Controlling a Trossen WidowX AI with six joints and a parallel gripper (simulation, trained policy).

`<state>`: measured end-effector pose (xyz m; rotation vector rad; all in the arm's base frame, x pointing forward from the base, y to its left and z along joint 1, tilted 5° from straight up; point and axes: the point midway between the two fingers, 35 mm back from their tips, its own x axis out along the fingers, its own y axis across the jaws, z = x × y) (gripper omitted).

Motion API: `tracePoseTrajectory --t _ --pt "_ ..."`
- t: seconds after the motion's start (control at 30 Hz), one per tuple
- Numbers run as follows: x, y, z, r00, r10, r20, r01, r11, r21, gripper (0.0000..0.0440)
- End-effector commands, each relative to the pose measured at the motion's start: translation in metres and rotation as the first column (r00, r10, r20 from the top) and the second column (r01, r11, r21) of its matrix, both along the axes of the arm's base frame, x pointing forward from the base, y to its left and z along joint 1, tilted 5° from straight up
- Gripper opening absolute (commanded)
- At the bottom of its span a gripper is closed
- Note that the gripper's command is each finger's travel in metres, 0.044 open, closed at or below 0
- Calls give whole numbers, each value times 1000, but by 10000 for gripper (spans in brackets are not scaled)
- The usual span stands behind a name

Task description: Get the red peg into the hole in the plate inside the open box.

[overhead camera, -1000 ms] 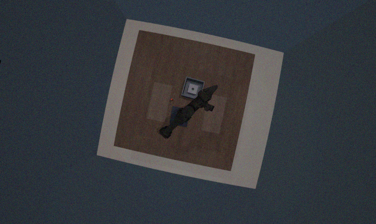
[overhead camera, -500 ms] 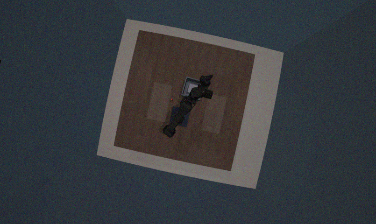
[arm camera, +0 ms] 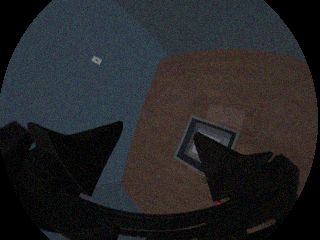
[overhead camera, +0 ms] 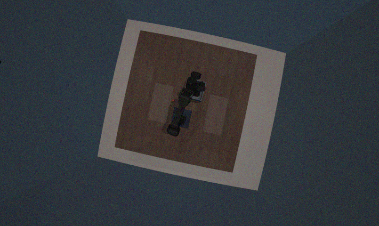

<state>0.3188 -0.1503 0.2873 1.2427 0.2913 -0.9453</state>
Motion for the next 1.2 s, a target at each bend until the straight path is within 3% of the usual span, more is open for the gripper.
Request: tracePoseTrajectory --t 0.0,0.4,0.77,1.17 --pt "0 16 -22 994 52 -97 -51 999 13 440" --pt "-14 94 -85 863 286 -417 -271 958 96 440" --pt "-54 163 -130 626 446 -640 -411 886 216 440" --pt "-103 215 -172 371 516 -772 -475 820 320 440"
